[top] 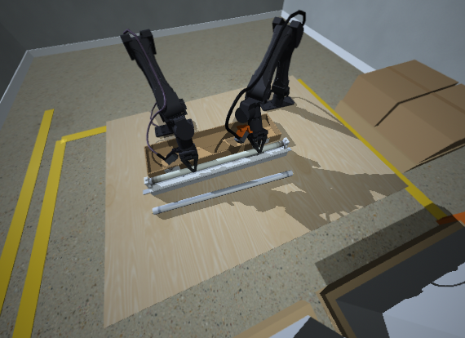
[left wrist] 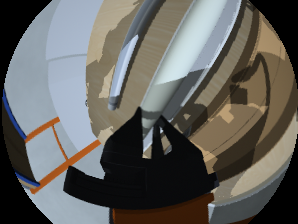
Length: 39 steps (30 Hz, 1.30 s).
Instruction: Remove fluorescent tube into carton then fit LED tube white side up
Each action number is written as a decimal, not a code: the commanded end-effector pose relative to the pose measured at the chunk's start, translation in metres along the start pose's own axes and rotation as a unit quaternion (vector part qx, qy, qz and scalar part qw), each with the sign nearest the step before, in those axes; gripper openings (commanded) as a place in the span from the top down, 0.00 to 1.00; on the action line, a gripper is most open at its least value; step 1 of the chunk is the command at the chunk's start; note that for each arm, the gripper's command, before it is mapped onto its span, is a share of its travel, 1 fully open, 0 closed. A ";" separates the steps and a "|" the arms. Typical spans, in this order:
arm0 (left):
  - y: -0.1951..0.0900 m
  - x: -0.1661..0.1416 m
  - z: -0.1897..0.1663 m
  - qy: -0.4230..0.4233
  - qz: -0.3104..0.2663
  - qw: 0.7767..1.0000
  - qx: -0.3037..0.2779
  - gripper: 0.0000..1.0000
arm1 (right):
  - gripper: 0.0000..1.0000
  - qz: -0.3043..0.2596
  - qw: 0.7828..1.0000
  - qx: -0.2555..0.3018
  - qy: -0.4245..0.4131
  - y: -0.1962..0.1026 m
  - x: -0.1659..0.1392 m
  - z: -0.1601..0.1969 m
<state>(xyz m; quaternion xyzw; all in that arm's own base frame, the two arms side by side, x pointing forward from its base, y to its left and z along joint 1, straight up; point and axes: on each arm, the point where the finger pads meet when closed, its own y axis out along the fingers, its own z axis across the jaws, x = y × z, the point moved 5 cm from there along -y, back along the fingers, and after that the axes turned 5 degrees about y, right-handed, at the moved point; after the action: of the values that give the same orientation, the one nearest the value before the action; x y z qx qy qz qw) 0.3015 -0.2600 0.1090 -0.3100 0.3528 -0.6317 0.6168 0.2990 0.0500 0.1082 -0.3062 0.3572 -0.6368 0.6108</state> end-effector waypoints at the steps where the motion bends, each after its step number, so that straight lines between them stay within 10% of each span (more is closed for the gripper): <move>1: -0.010 0.003 0.002 -0.008 -0.008 0.999 0.036 0.89 | 0.89 -0.002 1.000 0.025 -0.006 -0.004 0.000 -0.005; 39: -0.009 0.002 -0.020 0.005 0.009 0.984 0.178 0.89 | 0.89 0.003 0.987 0.162 -0.012 -0.001 0.005 -0.031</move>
<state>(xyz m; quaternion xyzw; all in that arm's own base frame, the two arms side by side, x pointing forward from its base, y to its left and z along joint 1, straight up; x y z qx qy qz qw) 0.2891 -0.2601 0.0975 -0.1990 0.2472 -0.6741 0.6670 0.2869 0.0498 0.0969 -0.1953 0.2509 -0.6780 0.6627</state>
